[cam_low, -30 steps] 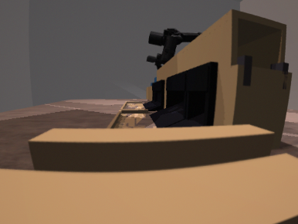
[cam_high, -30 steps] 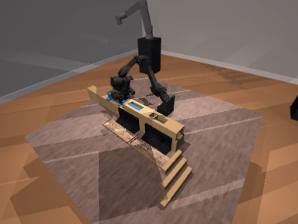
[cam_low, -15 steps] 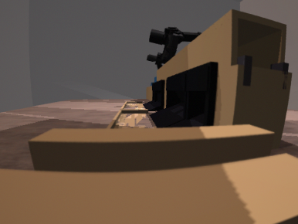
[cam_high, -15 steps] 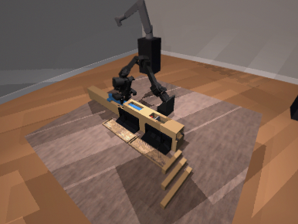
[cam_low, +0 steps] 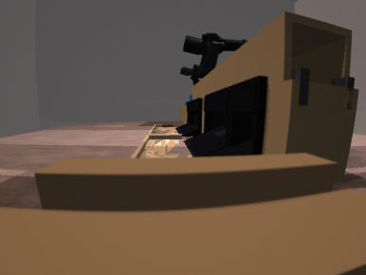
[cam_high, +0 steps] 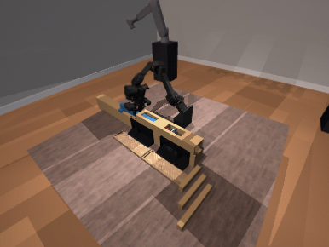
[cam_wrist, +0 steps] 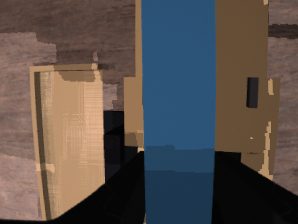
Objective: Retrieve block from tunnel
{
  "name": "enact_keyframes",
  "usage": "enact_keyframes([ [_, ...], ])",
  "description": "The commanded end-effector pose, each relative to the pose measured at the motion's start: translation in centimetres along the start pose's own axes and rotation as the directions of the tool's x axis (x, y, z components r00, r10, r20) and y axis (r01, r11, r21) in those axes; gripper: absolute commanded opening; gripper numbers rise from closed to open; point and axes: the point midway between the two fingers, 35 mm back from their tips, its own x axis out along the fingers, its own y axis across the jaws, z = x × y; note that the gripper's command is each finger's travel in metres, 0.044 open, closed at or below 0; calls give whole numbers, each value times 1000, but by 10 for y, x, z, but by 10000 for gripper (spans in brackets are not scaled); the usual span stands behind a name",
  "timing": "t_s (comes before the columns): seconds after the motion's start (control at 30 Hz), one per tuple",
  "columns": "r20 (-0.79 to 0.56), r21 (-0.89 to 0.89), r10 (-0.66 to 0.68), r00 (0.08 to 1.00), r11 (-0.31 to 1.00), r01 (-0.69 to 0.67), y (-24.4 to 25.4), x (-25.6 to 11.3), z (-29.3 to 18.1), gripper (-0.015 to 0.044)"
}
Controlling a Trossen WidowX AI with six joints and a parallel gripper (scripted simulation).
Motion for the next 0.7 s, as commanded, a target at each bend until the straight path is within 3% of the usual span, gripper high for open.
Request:
enact_keyframes([
  [0.0,-5,0,-1,1000,1000,1,1,-2,0,210],
  [0.3,-35,-20,-11,999,1000,11,8,-35,8,440],
  [0.47,-35,-20,-11,999,1000,11,7,-21,55,440],
  [0.67,-35,-21,-12,999,1000,11,6,-20,57,440],
])
